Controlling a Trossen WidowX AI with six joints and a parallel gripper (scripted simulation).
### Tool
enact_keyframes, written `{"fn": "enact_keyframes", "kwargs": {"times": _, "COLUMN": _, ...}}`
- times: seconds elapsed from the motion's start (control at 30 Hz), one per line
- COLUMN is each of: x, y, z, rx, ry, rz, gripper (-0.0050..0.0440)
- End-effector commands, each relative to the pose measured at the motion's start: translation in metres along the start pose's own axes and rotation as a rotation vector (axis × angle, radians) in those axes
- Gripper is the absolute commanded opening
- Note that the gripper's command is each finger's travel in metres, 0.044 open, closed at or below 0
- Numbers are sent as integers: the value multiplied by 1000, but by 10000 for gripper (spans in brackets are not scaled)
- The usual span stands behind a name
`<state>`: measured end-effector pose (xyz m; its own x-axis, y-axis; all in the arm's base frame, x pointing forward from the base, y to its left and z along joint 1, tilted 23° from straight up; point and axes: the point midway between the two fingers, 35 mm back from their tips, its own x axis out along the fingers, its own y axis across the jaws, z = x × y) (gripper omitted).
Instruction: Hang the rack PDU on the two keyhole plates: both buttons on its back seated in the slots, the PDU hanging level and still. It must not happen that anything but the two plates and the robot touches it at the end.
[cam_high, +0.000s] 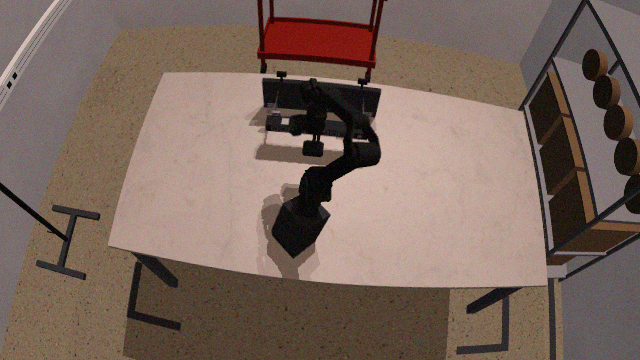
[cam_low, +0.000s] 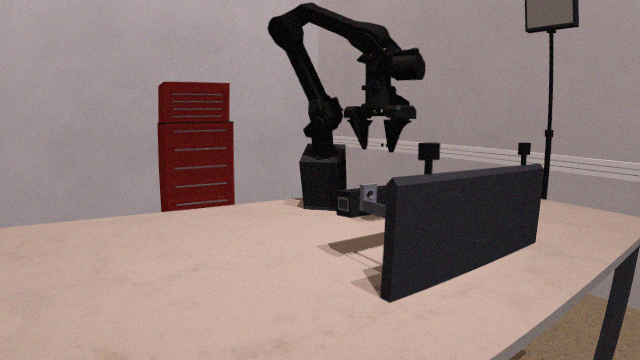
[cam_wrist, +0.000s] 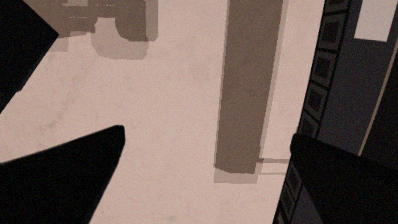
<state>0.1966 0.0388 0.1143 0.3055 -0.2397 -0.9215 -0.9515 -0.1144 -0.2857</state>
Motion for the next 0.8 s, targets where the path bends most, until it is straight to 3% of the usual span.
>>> {"fn": "enact_keyframes", "kwargs": {"times": 0.0, "x": -3, "y": -3, "z": 0, "rx": 5, "ry": -4, "rz": -13, "gripper": 440}}
{"fn": "enact_keyframes", "kwargs": {"times": 0.77, "x": -3, "y": -3, "z": 0, "rx": 5, "ry": -4, "rz": -13, "gripper": 440}}
